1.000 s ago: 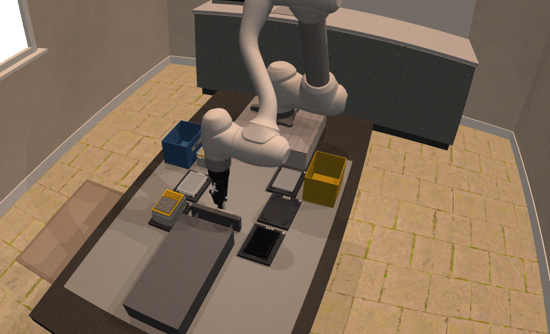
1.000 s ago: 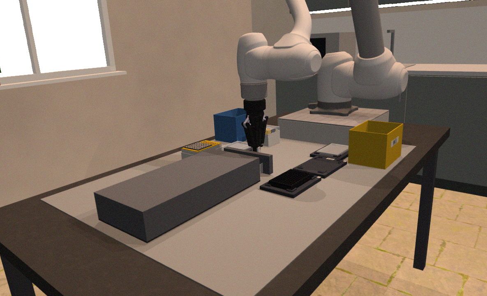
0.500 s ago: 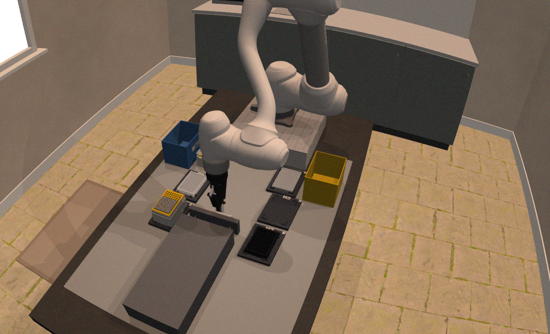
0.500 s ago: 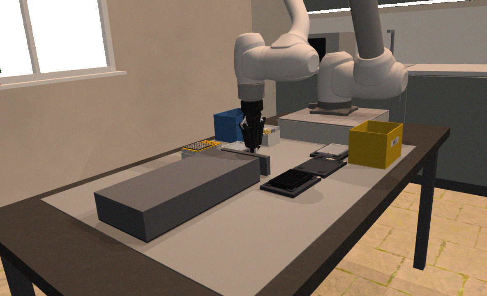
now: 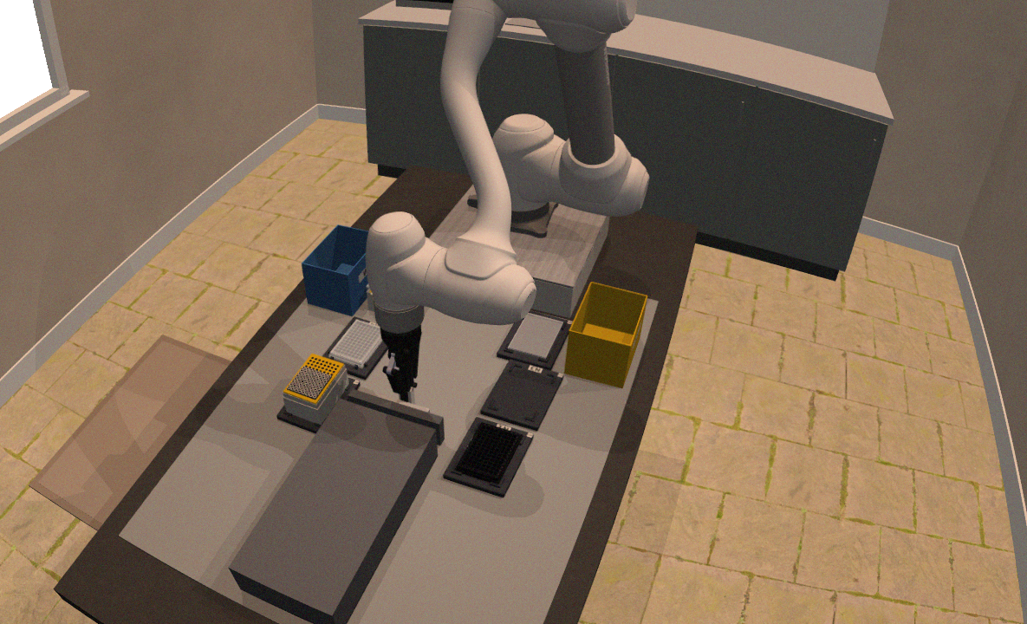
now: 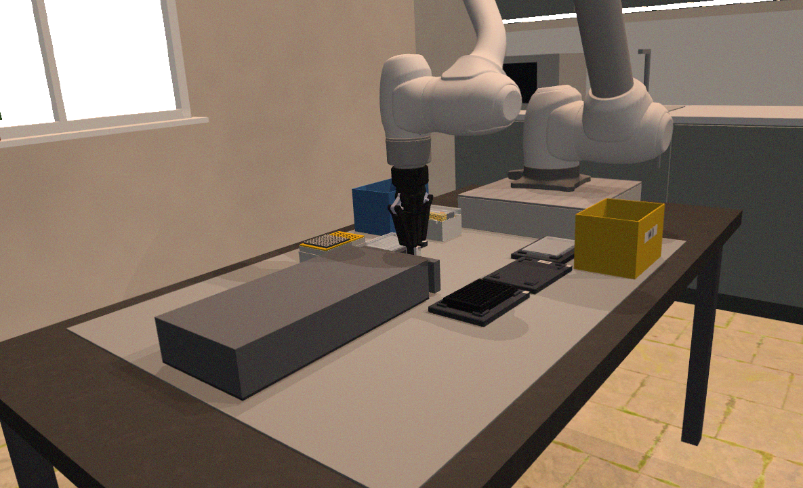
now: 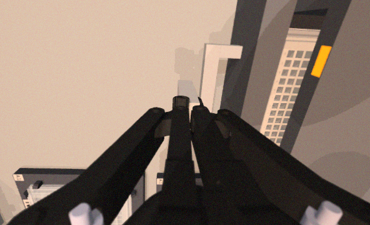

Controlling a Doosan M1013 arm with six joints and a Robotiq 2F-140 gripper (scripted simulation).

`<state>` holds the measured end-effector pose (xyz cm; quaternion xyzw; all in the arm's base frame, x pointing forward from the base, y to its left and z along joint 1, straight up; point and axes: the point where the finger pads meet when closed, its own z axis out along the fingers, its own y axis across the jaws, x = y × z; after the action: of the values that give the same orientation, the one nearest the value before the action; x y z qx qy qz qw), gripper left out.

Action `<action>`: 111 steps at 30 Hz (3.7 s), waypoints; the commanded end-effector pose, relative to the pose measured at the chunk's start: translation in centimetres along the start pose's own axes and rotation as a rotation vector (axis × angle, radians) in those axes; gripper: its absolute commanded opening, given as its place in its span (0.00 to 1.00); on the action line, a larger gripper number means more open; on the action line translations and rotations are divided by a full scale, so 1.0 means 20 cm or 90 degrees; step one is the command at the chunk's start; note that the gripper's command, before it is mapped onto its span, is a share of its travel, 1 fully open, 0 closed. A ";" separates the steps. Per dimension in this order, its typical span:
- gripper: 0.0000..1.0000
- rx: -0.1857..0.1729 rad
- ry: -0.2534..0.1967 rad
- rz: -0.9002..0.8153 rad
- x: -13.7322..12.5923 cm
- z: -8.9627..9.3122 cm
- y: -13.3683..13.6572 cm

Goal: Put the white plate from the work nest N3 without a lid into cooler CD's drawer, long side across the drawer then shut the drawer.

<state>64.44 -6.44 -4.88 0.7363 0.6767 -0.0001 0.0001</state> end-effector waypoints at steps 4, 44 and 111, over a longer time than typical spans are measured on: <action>0.00 0.000 0.000 0.000 0.00 0.00 0.03; 0.00 0.000 0.000 0.000 0.00 0.00 0.14; 0.00 0.000 0.000 0.000 0.00 0.00 -0.09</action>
<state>62.91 -6.31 -4.88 0.7363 0.6767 -0.0001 0.0001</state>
